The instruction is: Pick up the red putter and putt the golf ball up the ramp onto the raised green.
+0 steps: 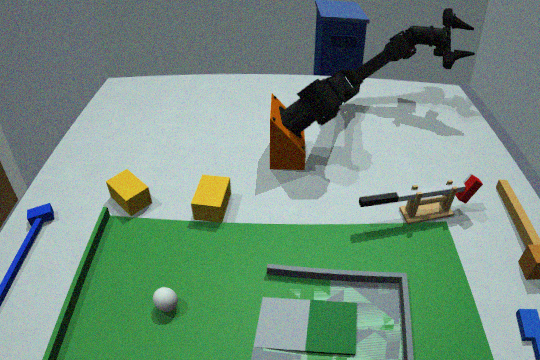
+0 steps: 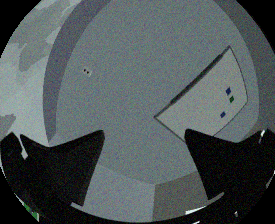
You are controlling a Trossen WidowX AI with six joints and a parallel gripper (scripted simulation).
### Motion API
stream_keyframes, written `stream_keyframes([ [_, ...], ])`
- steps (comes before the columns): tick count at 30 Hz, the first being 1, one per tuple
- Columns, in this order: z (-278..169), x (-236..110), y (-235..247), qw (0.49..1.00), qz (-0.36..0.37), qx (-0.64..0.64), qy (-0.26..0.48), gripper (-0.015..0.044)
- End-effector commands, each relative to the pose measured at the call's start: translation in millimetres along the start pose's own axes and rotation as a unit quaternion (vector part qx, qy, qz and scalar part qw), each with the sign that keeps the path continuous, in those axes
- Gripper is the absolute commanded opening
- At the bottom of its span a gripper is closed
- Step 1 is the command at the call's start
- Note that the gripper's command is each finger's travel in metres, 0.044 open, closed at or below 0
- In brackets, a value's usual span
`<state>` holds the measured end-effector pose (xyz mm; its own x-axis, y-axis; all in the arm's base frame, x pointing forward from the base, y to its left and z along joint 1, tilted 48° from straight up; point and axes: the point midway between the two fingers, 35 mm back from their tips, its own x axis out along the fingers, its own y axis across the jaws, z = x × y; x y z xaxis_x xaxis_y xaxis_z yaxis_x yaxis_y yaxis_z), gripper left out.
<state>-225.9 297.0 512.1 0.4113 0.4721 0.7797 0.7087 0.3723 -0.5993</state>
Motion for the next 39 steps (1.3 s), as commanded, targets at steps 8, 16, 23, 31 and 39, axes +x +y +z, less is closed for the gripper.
stream_keyframes([
  [8, -103.2, 36.2, 6.0, 0.994, 0.06, 0.021, 0.092, 0.044],
  [16, -231.5, 58.0, 38.8, 0.968, 0.144, 0.07, 0.194, 0.044],
  [23, -326.7, 54.3, 85.8, 0.931, 0.23, 0.111, 0.26, 0.044],
  [31, -425.4, 22.0, 170.0, 0.862, 0.369, 0.166, 0.306, 0.044],
  [39, -479.8, -24.7, 253.6, 0.784, 0.487, 0.223, 0.314, 0.044],
])
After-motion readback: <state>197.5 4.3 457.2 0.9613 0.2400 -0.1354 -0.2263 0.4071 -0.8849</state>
